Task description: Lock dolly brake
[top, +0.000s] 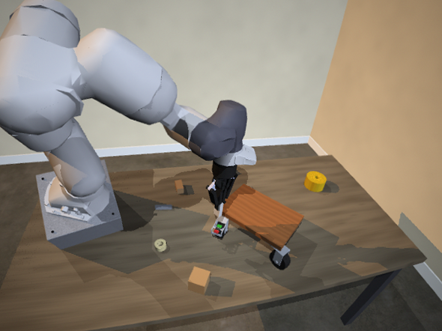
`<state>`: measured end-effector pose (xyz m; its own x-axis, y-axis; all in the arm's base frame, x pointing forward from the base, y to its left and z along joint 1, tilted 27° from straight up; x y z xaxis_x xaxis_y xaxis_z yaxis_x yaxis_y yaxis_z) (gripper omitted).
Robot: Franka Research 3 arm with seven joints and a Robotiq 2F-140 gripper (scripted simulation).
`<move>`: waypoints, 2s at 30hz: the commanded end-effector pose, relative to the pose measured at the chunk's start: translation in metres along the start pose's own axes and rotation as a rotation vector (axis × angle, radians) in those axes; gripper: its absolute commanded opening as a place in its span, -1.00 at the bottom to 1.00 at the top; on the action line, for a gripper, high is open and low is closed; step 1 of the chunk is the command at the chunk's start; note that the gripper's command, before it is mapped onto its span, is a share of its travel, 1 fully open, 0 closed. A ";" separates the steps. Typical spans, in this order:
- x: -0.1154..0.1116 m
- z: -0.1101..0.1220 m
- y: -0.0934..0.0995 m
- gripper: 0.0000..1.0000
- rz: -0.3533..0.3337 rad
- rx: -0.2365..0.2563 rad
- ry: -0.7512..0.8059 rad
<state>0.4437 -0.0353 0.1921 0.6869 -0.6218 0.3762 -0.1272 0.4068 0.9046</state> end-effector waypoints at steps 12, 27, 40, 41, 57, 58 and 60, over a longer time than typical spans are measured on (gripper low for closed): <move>0.003 -0.003 -0.020 -1.00 -0.046 0.002 -0.607; 0.006 0.000 -0.026 -1.00 -0.117 0.003 -1.055; 0.007 0.003 -0.026 -1.00 -0.160 0.008 -1.422; 0.007 0.003 -0.026 -1.00 -0.162 0.008 -1.449; 0.005 0.004 -0.026 -1.00 -0.176 0.009 -1.859; 0.005 0.004 -0.026 -1.00 -0.176 0.008 -1.883; 0.005 0.004 -0.026 -1.00 -0.175 0.008 -1.933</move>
<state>0.4473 -0.0567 0.1717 -0.7742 -0.6317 0.0395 -0.1317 0.2218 0.9662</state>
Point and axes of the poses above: the point where the finger pads meet when closed, its own y axis back along the fingers, its own z axis across the jaws, x = y × z, the point moved 7 cm from there along y, back along the fingers, and after that the axes turned 8 degrees about y, right-handed, at the moved point
